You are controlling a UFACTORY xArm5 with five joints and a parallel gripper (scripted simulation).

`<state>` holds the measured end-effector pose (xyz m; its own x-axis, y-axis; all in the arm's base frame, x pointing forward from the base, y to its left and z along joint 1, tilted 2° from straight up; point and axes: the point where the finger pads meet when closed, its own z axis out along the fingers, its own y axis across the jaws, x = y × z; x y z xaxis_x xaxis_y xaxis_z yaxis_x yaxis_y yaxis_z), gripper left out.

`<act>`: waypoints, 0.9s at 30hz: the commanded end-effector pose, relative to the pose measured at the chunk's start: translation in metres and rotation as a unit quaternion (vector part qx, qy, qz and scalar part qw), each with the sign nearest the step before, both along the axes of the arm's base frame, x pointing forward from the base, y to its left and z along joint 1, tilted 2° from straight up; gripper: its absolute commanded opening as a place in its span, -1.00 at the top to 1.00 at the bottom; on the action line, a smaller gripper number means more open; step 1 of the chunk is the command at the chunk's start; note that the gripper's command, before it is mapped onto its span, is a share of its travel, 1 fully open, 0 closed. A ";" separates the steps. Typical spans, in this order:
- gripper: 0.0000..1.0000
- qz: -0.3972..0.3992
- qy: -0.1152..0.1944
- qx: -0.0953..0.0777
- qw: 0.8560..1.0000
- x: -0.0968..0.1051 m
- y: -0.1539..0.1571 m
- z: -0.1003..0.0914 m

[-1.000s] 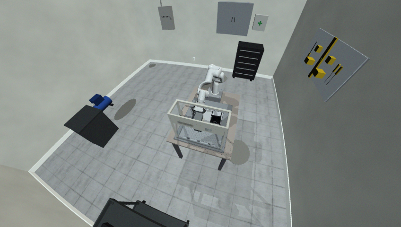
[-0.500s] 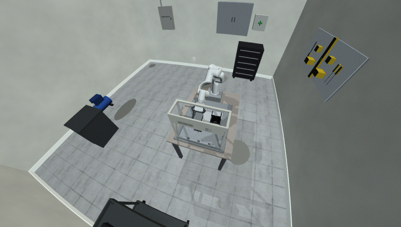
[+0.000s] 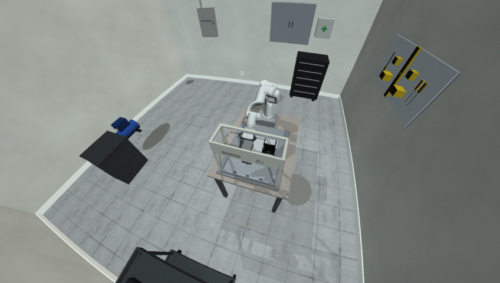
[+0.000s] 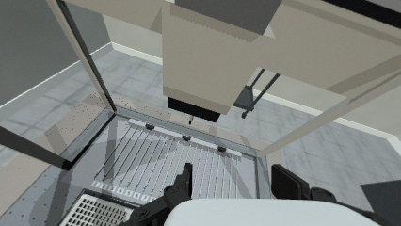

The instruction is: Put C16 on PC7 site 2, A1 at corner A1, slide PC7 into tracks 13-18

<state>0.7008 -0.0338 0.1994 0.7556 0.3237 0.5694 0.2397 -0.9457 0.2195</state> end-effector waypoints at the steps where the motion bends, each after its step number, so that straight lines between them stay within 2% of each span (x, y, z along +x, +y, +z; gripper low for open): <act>1: -1.00 0.001 -0.026 -0.002 1.000 0.012 0.000 0.027; 3: -1.00 -0.010 0.004 0.009 1.000 0.002 0.002 0.028; 6: -1.00 -0.011 0.005 0.010 1.000 -0.010 0.004 0.030; 10: -1.00 -0.011 0.005 0.010 1.000 -0.010 0.004 0.030; 12: -1.00 -0.022 0.035 0.020 0.999 -0.019 0.006 0.032; 15: -1.00 -0.022 0.037 0.021 0.999 -0.033 0.008 0.034; 17: -1.00 -0.034 0.067 0.030 0.997 -0.043 0.010 0.035; 21: -1.00 -0.035 0.069 0.030 0.997 -0.058 0.011 0.037; 23: -1.00 -0.047 0.098 0.038 0.993 -0.068 0.013 0.038; 25: -1.00 -0.048 0.100 0.039 0.993 -0.078 0.014 0.039; 27: -1.00 -0.048 0.100 0.039 0.993 -0.078 0.014 0.039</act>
